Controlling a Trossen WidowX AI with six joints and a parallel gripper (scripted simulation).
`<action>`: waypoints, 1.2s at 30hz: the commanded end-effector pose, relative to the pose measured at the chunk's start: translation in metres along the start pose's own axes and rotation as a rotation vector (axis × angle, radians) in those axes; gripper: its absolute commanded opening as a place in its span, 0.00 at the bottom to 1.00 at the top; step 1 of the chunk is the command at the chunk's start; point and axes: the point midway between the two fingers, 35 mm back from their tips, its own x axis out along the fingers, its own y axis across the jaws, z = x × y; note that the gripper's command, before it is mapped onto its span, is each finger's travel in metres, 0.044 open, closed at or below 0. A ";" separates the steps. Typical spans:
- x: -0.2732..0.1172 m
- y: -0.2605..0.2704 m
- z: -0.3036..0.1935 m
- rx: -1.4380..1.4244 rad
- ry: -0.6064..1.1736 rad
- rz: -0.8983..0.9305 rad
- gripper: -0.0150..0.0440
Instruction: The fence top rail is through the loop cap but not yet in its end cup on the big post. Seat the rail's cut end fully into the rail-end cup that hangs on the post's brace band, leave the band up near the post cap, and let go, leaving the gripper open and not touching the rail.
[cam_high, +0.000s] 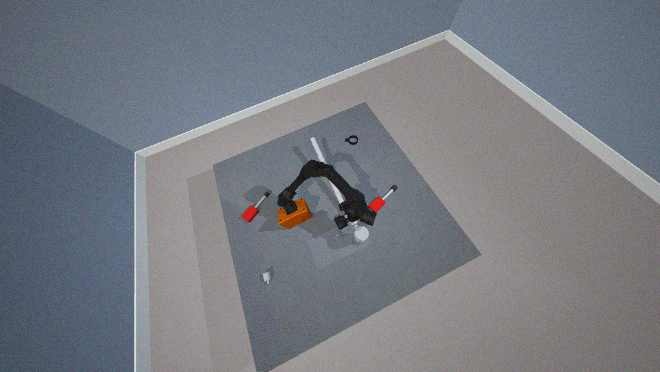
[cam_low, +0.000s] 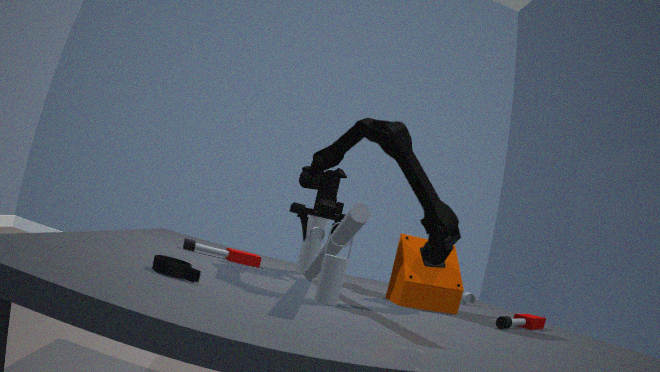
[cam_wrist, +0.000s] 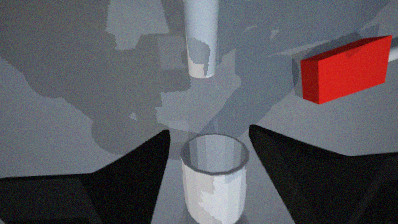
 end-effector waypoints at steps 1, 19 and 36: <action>-0.009 0.000 0.010 0.005 -0.001 0.000 0.97; -0.068 -0.005 0.065 0.478 0.001 -0.157 1.00; -0.124 0.016 0.154 1.661 -0.390 -0.434 1.00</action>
